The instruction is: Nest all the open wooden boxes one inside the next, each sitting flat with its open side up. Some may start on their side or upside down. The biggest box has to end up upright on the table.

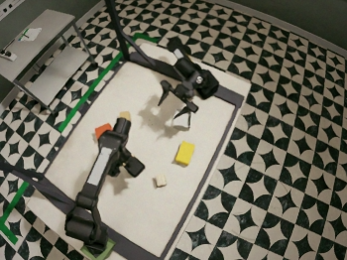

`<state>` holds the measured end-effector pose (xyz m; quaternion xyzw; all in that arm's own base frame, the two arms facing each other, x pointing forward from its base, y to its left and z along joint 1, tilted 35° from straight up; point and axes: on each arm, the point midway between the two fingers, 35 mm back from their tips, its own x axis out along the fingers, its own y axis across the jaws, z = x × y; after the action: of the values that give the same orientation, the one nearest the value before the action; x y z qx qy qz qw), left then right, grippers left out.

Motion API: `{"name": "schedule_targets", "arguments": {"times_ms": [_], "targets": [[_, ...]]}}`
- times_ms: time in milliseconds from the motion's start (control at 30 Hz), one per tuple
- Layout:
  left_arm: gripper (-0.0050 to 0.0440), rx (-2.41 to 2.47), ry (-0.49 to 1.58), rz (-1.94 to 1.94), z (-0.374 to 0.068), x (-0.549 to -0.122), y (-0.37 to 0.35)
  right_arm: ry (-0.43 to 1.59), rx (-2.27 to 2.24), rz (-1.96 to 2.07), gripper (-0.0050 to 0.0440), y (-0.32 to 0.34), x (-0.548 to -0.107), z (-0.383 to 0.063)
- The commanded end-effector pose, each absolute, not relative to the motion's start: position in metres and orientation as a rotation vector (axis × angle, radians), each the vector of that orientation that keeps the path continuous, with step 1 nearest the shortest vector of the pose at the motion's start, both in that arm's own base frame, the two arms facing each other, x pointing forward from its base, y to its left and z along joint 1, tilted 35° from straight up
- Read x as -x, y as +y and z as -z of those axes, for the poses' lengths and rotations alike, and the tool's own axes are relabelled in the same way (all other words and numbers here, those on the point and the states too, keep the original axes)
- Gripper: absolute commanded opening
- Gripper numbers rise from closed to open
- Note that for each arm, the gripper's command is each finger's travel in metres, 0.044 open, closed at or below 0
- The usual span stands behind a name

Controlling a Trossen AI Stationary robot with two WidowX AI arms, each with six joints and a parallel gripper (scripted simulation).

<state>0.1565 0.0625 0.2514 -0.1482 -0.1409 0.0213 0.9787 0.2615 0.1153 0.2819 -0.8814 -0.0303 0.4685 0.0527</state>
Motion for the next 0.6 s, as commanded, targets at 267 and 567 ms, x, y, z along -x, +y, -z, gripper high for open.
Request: {"name": "schedule_targets", "arguments": {"times_ms": [267, 567], "targets": [[0.04, 0.302, -0.282, -0.041, -0.251, -0.156, 0.062, -0.096, 2.682, -1.42, 0.0254, 0.116, -0.269, -0.272], [0.04, 0.302, -0.282, -0.041, -0.251, -0.156, 0.062, -0.096, 2.682, -1.42, 0.0254, 0.117, -0.276, -0.262]]}}
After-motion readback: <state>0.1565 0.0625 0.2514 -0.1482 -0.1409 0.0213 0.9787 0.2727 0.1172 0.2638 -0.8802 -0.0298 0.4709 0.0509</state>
